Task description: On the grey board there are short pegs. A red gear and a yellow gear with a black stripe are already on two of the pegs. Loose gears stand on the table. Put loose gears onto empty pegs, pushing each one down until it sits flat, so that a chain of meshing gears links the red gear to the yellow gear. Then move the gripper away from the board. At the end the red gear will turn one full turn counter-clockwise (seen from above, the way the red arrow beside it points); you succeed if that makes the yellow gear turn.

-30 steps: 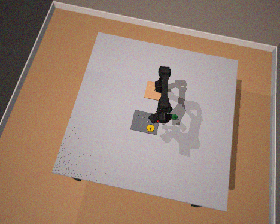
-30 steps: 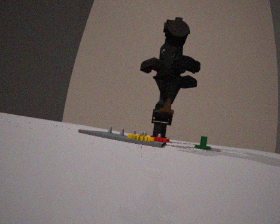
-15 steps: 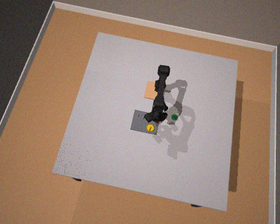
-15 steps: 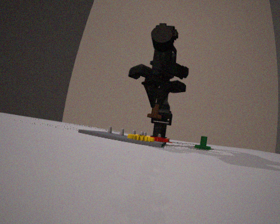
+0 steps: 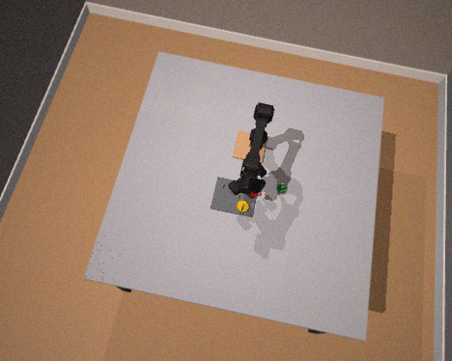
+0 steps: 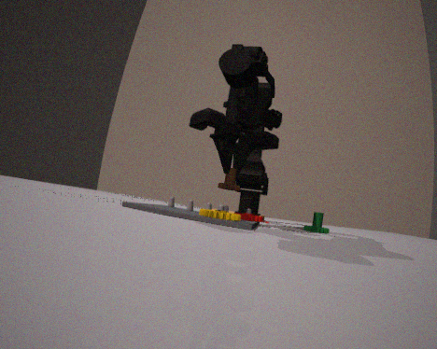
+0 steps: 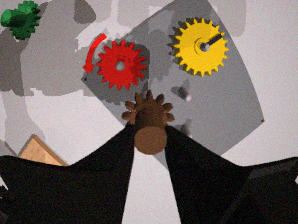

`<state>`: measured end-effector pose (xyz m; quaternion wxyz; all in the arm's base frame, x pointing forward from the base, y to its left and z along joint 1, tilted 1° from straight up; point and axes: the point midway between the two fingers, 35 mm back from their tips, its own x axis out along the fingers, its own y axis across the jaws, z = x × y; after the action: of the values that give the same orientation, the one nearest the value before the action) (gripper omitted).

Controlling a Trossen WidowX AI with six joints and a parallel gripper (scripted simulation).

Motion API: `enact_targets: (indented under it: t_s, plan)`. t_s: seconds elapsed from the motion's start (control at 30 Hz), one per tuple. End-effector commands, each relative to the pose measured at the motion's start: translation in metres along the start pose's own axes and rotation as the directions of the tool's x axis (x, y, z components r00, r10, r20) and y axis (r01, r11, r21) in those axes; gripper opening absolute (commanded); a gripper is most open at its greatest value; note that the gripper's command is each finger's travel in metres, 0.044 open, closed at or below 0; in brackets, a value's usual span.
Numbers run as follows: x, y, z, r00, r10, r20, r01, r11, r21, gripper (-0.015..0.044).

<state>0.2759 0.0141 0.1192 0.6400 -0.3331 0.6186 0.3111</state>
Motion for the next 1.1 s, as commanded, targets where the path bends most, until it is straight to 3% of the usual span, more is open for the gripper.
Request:
enact_targets:
  t_s: [0.0,0.57,1.07]
  plan:
    - [-0.001,0.001,-0.001,1.000,0.003,0.001,-0.003,1.000,-0.005,0.0000]
    - [0.000,0.000,0.000,1.000,0.003,0.001,-0.003,1.000,-0.013,0.0000]
    - [0.020,0.001,-0.001,1.000,0.004,0.001,-0.003,0.974,-0.225,0.0000]
